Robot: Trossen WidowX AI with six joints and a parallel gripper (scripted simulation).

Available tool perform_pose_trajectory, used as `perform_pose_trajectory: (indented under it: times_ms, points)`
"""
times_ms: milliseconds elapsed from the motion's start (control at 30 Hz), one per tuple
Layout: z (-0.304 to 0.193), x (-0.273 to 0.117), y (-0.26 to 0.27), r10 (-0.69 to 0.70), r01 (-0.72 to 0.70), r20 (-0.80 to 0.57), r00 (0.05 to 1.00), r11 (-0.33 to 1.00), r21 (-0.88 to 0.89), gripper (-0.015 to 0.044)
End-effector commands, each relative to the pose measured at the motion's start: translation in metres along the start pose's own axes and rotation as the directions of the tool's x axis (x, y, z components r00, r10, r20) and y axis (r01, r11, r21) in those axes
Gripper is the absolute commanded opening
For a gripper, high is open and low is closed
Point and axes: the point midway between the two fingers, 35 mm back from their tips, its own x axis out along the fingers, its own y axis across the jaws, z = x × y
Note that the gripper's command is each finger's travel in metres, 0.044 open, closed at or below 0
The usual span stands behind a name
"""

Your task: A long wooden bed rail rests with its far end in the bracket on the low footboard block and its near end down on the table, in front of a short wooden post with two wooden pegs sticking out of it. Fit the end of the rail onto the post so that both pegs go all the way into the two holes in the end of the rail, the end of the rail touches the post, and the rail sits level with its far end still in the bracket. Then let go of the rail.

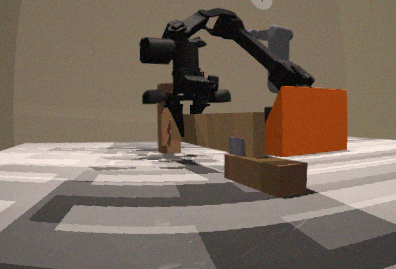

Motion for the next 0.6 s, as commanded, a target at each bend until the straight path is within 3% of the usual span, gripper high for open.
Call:
perform_pose_trajectory:
  times_ms: [0, 567]
  points:
    - [-0.0029, -0.0024, -0.0011, -0.009, 0.009, -0.001, 1.000, 1.000, 0.000, 0.0000]
    - [-0.0083, -0.0031, -0.0011, -0.009, 0.009, -0.001, 1.000, 1.000, 0.000, 0.0000]
